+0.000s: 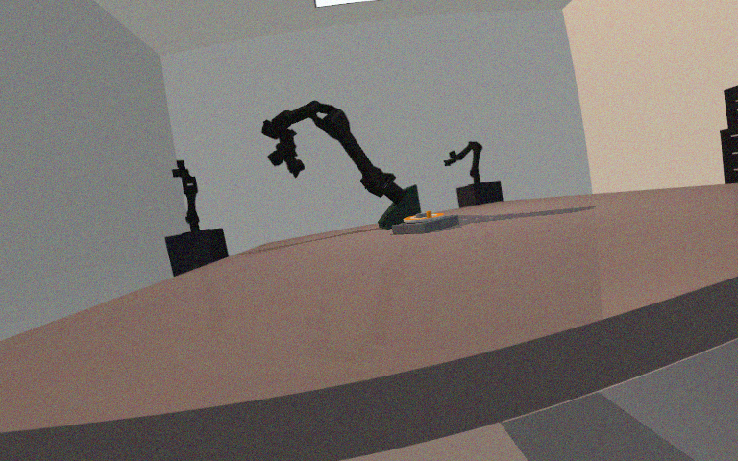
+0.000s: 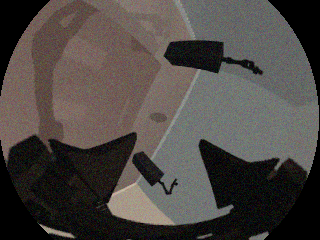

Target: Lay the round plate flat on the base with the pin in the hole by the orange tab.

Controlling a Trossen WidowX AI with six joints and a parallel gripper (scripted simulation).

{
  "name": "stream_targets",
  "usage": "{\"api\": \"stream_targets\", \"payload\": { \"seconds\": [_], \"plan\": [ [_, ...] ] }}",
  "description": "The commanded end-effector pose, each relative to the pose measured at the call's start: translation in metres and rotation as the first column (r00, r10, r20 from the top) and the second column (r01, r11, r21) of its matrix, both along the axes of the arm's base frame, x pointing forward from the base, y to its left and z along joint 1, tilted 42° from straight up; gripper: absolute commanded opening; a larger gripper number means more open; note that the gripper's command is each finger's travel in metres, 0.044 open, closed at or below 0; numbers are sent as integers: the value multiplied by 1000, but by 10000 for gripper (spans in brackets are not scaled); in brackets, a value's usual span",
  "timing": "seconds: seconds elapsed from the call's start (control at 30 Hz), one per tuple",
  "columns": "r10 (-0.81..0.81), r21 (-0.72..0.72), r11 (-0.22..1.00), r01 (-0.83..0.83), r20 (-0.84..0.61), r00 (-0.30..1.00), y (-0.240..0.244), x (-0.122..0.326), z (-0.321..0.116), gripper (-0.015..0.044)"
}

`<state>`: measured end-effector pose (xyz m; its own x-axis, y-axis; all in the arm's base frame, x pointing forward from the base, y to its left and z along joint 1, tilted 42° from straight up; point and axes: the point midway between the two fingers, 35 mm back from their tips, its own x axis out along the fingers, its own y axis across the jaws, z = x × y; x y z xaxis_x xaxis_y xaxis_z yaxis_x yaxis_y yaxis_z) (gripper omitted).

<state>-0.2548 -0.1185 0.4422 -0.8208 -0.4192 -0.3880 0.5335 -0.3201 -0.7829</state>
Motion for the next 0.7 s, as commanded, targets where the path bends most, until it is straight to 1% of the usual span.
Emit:
{"api": "stream_targets", "payload": {
  "seconds": [0.0,0.1,0.23,0.3,0.37,0.47,0.57,0.67],
  "plan": [
    [9,0,1000,-9,2,1000,-2,1,-1,374],
    [115,-10,993,-115,35,993,-32,14,-10,295],
    [218,-42,976,-214,109,970,-75,31,-24,190],
    [253,-40,967,-250,115,961,-83,38,-26,137],
    [334,-40,943,-331,136,933,-103,56,-31,85],
    [396,-58,918,-393,189,899,-131,77,-42,6],
    [453,-60,890,-451,218,865,-143,97,-50,0],
    [540,-63,836,-545,274,796,-163,133,-65,0]
  ]
}}
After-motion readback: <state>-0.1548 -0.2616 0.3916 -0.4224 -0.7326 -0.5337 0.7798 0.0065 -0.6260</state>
